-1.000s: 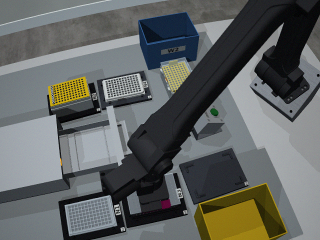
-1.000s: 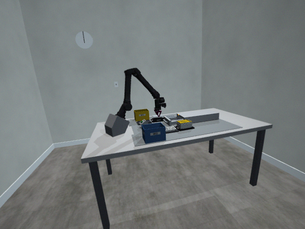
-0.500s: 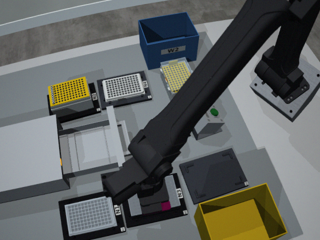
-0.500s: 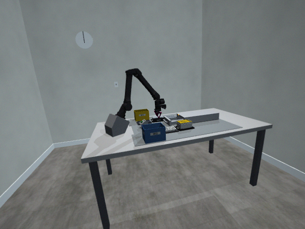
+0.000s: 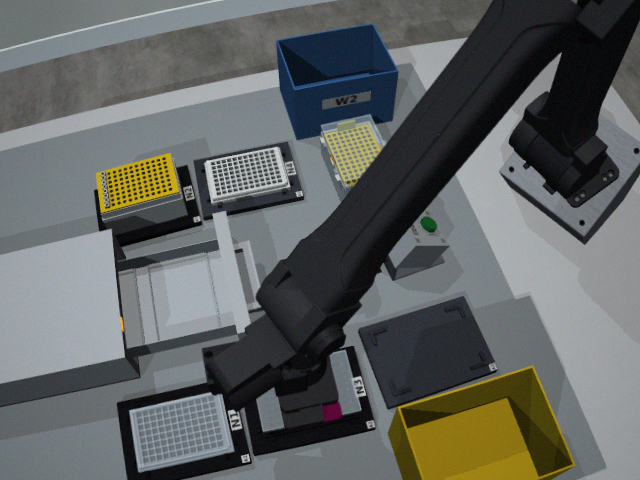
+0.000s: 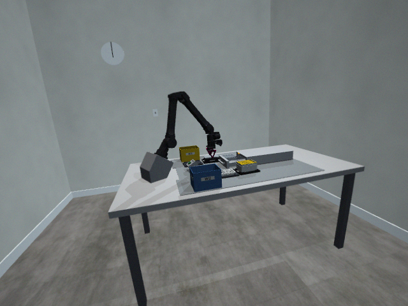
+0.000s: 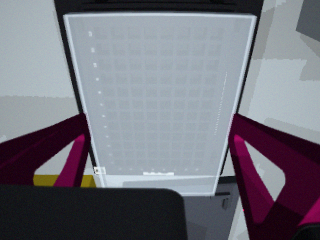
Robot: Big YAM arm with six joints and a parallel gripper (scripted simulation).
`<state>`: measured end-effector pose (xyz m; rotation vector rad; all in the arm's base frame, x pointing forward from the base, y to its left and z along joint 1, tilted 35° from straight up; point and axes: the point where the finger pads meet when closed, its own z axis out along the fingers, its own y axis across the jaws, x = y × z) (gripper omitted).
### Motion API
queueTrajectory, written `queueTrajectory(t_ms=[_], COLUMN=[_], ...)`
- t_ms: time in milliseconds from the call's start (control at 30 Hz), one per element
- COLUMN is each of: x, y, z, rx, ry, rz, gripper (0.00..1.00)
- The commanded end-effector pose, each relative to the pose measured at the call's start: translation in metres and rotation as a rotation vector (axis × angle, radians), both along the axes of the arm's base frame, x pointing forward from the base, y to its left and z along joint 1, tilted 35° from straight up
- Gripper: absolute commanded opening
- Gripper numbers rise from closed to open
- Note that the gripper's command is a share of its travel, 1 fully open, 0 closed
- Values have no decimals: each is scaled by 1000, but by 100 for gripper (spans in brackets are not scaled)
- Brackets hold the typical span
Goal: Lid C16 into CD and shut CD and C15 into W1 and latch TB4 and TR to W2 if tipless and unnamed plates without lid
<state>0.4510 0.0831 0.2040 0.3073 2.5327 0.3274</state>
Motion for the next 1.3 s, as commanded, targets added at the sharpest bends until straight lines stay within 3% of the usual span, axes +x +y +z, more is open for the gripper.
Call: queueTrajectory(t_ms=[0, 567, 1267], x=[8, 14, 14], y=[4, 6, 6], z=[6, 17, 17], rx=[4, 7, 6], ry=[-10, -27, -22], rz=[-2, 0, -1], gripper=[0, 0, 0])
